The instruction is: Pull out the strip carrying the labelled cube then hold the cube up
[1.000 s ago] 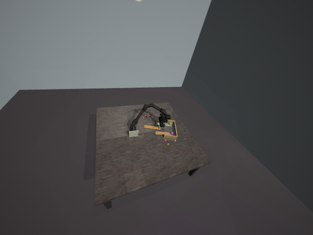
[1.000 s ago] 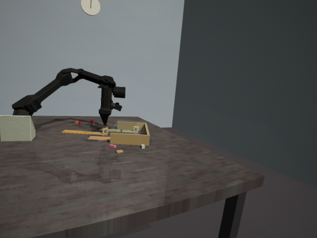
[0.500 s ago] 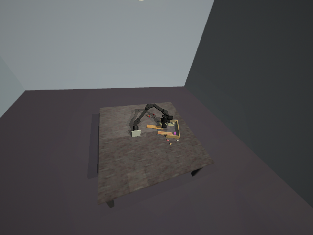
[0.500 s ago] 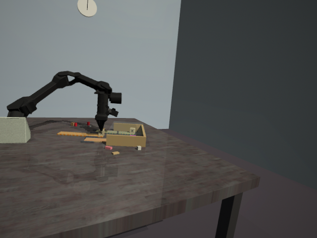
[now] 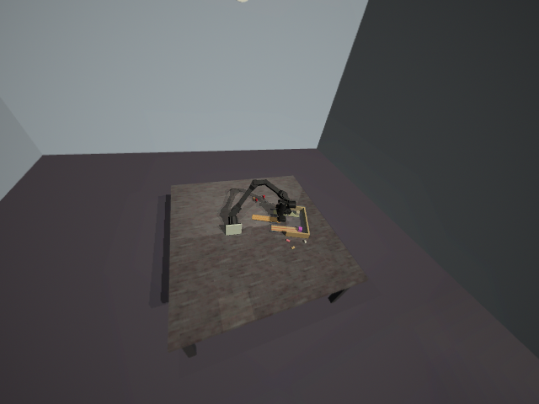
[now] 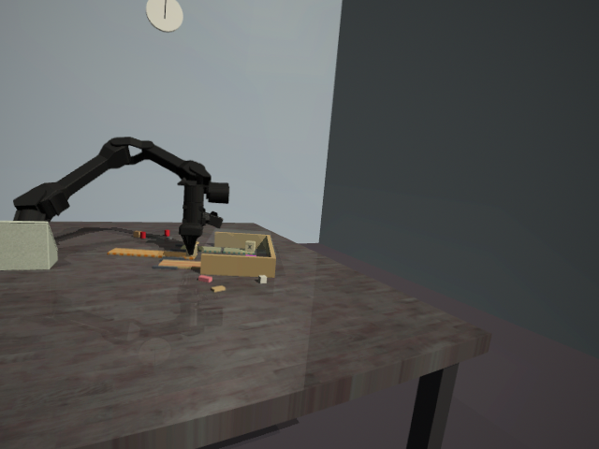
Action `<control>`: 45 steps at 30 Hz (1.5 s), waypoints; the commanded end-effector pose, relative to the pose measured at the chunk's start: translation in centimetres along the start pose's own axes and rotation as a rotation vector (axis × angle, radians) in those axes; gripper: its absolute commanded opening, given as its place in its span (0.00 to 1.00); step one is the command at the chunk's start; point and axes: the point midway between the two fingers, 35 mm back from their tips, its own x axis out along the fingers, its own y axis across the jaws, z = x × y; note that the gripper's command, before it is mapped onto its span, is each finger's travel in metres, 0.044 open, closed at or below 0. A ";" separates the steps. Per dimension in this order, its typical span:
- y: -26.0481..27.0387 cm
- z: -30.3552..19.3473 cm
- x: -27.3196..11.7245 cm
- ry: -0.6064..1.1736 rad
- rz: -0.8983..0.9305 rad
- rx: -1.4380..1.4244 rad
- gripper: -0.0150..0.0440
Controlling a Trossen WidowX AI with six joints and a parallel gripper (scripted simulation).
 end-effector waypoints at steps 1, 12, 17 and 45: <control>0.0 0.0 0.0 0.000 0.000 0.000 0.63; 0.0 0.0 0.0 0.000 0.000 0.000 0.34; -0.6 -1.4 -1.3 0.000 -0.001 0.002 0.25; -3.4 -10.2 -4.3 0.003 0.003 0.010 0.25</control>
